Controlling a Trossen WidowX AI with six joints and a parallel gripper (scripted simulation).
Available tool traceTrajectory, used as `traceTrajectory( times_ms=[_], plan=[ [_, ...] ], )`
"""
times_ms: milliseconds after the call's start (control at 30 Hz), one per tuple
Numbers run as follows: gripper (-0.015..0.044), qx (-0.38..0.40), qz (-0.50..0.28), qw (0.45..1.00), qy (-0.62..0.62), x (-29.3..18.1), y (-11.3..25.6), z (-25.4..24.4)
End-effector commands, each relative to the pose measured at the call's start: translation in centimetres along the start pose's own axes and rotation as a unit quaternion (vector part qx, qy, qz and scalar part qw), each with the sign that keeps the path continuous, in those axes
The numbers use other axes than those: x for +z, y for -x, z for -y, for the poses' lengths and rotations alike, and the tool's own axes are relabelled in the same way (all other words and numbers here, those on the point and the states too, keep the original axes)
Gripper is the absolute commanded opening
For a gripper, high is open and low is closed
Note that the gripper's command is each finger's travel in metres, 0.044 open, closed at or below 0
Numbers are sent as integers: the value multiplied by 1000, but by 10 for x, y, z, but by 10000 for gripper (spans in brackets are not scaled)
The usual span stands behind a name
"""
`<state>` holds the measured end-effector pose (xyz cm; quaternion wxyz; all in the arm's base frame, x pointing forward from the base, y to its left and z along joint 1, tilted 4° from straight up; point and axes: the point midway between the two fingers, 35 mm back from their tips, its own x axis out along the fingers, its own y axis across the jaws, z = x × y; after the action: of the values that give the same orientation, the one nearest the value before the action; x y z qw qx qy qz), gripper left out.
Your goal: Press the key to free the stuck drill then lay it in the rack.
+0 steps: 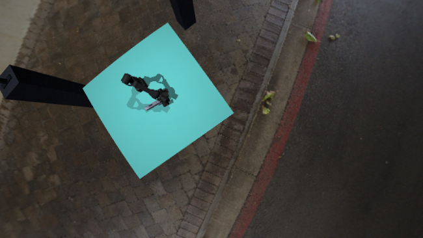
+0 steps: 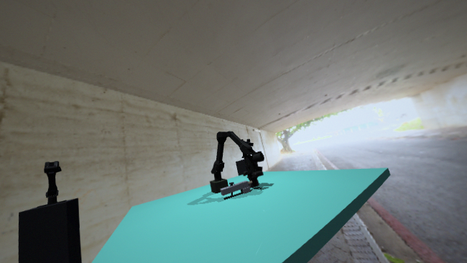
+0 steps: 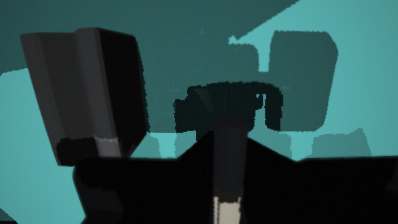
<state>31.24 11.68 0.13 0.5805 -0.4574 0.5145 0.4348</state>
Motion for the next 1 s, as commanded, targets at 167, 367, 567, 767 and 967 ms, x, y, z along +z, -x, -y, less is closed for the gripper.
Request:
traceTrajectory(
  times_ms=[167,367,567,767,967],
  plan=[
    [0,-1,0,1000,0,0,2,0],
    [0,-1,0,1000,0,3,1,0],
    [0,-1,1,1000,0,10,1,0],
    [0,-1,1,1000,0,18,1,1],
    [0,-1,1,1000,0,28,2,1]
  ],
)
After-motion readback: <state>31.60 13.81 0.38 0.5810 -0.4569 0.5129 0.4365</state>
